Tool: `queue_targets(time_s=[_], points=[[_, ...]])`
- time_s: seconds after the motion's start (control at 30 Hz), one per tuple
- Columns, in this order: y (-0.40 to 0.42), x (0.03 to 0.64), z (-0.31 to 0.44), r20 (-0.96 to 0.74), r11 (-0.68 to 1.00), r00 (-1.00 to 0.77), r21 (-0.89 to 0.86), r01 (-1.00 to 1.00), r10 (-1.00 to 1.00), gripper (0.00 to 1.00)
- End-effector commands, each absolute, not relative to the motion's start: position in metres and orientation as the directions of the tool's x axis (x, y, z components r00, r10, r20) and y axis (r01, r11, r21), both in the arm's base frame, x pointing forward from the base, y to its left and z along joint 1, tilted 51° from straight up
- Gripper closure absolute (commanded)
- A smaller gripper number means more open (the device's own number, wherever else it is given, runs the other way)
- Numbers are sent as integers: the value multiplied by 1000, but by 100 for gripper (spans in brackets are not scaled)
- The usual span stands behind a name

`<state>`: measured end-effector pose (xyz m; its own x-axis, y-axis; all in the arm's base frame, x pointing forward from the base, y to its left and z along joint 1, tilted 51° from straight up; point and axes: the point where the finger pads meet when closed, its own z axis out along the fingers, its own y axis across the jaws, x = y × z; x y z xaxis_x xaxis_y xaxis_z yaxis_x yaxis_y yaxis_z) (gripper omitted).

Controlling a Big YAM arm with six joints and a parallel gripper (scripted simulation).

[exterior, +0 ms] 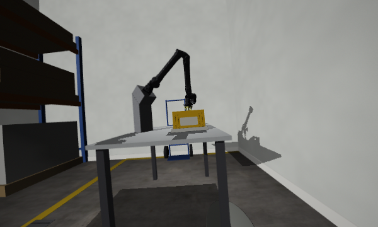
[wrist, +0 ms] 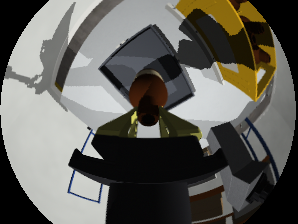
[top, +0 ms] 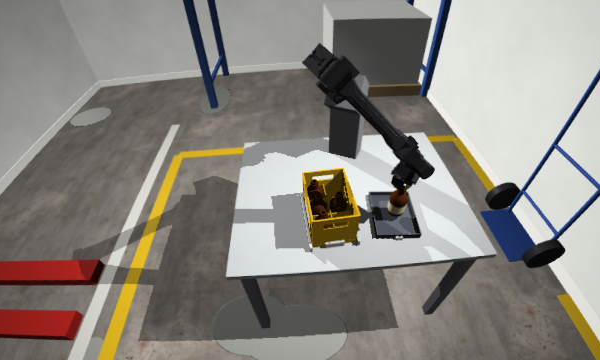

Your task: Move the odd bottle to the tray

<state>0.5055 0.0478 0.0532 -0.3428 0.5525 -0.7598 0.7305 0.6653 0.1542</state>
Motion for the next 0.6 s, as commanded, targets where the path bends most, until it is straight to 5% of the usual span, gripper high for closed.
queue_targets(time_s=[0.0,0.57], points=[[51,510,56,-762,672,-345,156,724,549,100],[43,508,51,-761,669,-346,152,728,549,100]])
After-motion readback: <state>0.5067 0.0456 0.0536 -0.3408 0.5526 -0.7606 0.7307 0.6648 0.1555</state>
